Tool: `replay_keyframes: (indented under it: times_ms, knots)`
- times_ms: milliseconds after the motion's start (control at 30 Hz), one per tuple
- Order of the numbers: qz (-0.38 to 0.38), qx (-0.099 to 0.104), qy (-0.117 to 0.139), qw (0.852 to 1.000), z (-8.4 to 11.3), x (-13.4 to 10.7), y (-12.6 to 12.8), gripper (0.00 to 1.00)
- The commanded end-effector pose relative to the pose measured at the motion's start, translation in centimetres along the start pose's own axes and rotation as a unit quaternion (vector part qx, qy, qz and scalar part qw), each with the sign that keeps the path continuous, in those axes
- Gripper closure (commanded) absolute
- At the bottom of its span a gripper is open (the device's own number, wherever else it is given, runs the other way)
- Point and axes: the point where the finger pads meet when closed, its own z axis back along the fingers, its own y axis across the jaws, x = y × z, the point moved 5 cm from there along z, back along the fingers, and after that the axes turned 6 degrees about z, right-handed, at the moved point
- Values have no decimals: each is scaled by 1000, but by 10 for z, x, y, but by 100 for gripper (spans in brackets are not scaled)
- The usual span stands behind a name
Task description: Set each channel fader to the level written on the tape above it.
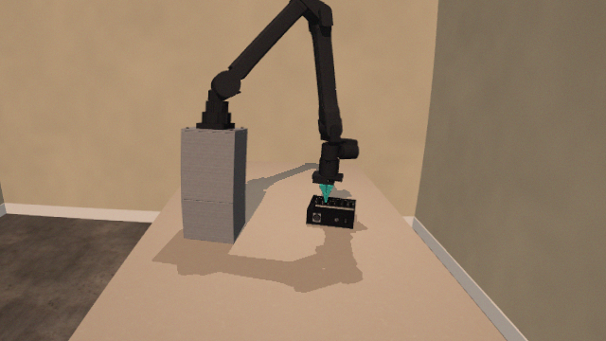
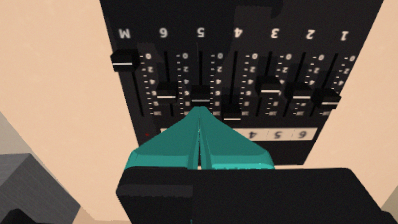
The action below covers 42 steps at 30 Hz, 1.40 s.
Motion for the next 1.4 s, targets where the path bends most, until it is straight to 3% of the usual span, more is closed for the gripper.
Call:
replay_keyframes:
  times_ms: [0, 1133, 1367]
  knots:
    - [5, -11, -9, 1000, 6, 14, -10, 100]
    - [6, -10, -9, 1000, 6, 21, -10, 100]
    - [8, -11, -9, 1000, 6, 11, -8, 100]
